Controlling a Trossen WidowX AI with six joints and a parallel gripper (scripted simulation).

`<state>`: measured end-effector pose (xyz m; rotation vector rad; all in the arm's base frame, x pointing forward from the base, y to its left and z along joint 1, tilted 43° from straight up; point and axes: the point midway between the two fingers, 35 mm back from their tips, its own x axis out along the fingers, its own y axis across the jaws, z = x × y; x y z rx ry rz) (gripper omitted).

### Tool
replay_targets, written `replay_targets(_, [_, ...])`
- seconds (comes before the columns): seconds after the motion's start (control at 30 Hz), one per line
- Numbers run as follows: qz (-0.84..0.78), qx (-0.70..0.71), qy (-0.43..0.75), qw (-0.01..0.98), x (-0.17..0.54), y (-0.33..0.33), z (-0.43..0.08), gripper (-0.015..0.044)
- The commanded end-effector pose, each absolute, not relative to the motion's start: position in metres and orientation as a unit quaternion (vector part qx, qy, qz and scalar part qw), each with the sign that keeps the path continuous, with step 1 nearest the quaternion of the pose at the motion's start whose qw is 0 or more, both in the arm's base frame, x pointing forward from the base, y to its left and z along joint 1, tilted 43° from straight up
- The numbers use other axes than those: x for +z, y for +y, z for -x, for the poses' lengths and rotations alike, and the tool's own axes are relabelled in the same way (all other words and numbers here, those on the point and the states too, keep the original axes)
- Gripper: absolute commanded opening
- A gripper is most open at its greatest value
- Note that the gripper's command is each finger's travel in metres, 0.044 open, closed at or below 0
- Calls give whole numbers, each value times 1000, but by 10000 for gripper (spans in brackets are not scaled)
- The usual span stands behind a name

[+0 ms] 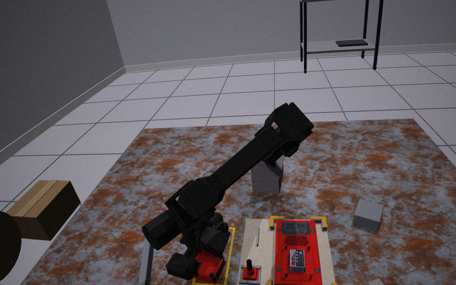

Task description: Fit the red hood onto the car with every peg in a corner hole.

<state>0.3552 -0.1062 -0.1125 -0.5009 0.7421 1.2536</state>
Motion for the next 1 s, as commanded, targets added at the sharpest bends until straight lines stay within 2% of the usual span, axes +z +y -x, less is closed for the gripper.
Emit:
replay_targets(0.0, [228, 567, 335, 717, -110, -109, -355, 111])
replay_targets(0.13, [228, 567, 335, 717, -105, -113, -354, 6])
replay_targets(0.17, [228, 567, 335, 717, -104, -114, -354, 0])
replay_targets(0.97, [229, 566, 336, 717, -62, -153, -347, 0])
